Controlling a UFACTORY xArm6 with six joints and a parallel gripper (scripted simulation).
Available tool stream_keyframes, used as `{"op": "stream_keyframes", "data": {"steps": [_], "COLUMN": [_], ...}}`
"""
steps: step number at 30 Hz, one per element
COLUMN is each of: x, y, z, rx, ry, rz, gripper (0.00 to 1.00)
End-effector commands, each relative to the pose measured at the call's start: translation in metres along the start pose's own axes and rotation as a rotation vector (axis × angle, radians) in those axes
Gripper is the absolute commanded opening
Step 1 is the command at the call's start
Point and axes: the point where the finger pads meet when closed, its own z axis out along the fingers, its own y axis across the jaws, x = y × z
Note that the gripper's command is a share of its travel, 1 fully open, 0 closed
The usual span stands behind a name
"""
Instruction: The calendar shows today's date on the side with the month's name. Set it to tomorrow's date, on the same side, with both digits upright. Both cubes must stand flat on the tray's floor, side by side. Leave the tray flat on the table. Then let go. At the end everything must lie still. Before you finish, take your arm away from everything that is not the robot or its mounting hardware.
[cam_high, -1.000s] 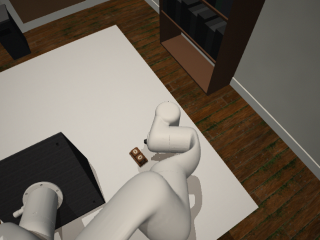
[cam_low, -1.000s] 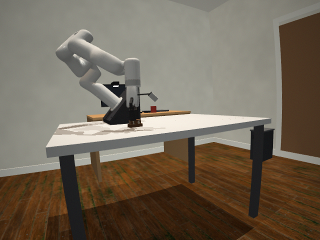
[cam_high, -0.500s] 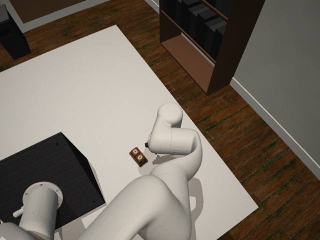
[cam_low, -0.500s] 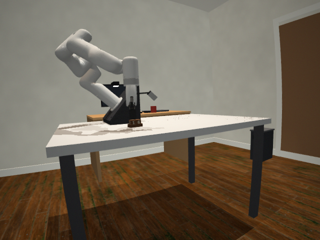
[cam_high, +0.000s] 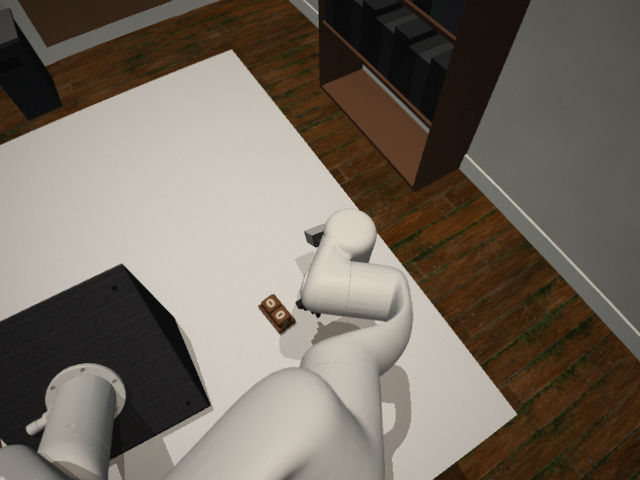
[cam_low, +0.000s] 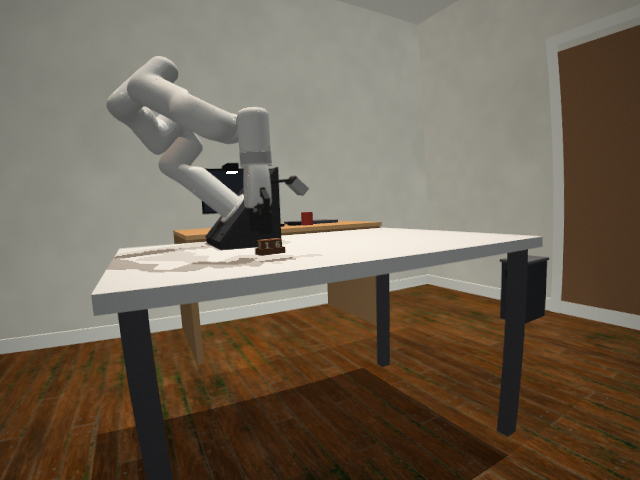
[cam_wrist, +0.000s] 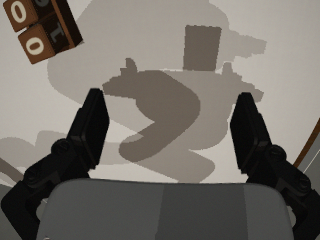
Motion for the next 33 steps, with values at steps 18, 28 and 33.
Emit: {"op": "stream_keyframes", "data": {"steps": [18,28,33], "x": [-0.019,-0.028,-0.032], "y": [-0.002,-0.005,-0.006], "z": [-0.023,-0.035,-0.04], "rx": [0.028,0.024,0.019], "ry": [0.067,0.108,0.127], "rz": [-0.477,-0.731,-0.841], "gripper": [1.0,1.0,1.0]}}
